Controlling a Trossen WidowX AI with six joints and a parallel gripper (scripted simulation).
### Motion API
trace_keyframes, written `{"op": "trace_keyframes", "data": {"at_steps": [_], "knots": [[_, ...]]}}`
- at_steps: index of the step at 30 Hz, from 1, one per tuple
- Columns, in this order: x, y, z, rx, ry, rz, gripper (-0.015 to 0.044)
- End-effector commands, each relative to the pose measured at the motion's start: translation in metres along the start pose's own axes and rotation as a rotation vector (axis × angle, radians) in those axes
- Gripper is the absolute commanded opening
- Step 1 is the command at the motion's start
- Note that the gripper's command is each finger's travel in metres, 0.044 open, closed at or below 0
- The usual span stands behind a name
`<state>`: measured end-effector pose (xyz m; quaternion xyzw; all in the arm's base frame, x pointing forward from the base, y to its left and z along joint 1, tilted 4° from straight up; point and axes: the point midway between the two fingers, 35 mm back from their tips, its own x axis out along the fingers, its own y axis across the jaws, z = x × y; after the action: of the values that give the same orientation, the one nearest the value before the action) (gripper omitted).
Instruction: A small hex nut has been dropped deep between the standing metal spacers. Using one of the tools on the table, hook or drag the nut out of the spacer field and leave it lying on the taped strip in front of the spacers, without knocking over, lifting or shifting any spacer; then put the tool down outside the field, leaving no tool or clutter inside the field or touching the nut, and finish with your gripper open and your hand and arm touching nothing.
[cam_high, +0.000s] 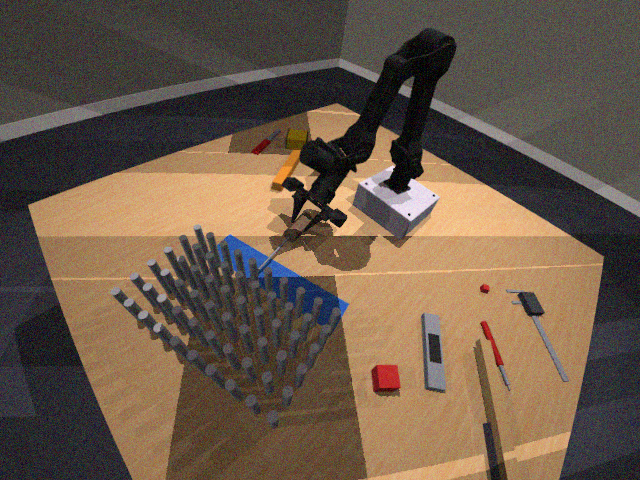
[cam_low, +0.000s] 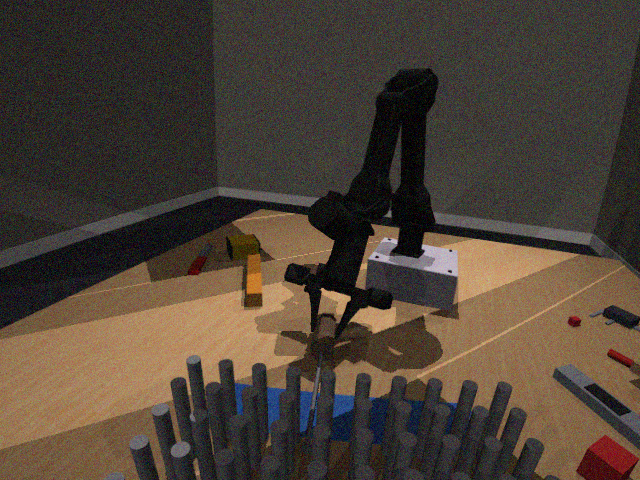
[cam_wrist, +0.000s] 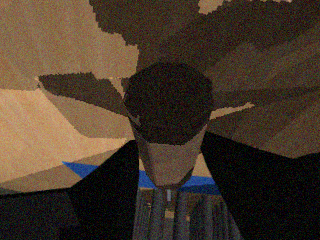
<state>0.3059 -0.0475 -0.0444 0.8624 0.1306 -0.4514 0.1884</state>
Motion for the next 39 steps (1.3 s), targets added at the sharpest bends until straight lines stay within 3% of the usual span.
{"op": "trace_keyframes", "data": {"at_steps": [1, 39], "knots": [[-0.003, 0.000, 0.004, -0.003, 0.000, 0.001, 0.0000], [-0.018, 0.000, 0.024, -0.002, -0.004, -0.001, 0.0000]]}}
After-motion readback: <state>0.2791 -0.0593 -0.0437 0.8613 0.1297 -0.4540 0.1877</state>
